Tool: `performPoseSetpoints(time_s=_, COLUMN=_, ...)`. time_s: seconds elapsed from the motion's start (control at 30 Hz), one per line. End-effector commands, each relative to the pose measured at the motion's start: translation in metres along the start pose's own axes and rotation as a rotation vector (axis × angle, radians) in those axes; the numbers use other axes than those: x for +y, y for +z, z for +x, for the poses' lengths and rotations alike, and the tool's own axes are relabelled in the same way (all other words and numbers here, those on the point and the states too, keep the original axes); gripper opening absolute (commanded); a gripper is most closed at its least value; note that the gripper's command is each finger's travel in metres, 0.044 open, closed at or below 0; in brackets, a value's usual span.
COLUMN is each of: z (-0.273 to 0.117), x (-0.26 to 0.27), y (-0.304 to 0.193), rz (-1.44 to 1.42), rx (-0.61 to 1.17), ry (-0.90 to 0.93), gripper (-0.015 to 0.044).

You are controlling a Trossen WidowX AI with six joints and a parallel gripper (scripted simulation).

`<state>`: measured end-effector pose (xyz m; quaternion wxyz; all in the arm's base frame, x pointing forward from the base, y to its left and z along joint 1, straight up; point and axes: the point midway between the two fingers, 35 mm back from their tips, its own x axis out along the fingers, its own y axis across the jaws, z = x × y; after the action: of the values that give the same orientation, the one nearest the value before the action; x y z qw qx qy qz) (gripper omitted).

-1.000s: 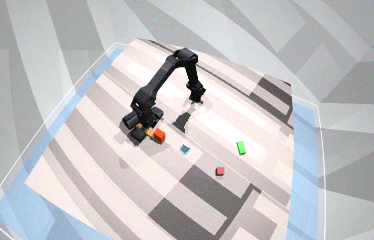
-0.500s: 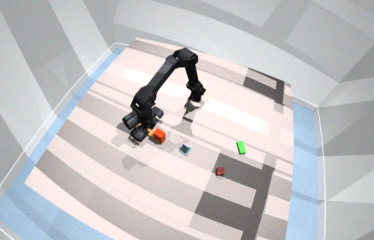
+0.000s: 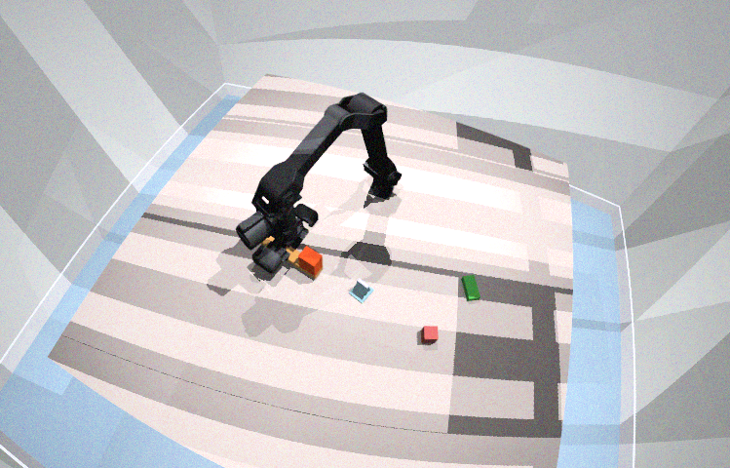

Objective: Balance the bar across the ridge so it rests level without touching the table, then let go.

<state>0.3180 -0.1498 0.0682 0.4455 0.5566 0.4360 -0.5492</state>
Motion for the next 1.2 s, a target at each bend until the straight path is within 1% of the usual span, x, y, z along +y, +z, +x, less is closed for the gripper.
performPoseSetpoints(time_s=0.0, z=-0.013, x=0.002, y=0.001, rz=0.001, rx=-0.003, ry=0.01, gripper=0.0)
performPoseSetpoints(time_s=0.93, z=-0.081, x=-0.002, y=-0.001, rz=-0.002, rx=-0.006, ry=0.01, gripper=0.0)
performPoseSetpoints(time_s=1.17, z=-0.082, x=0.0, y=-0.026, rz=-0.206, rx=-0.005, ry=0.01, gripper=0.0)
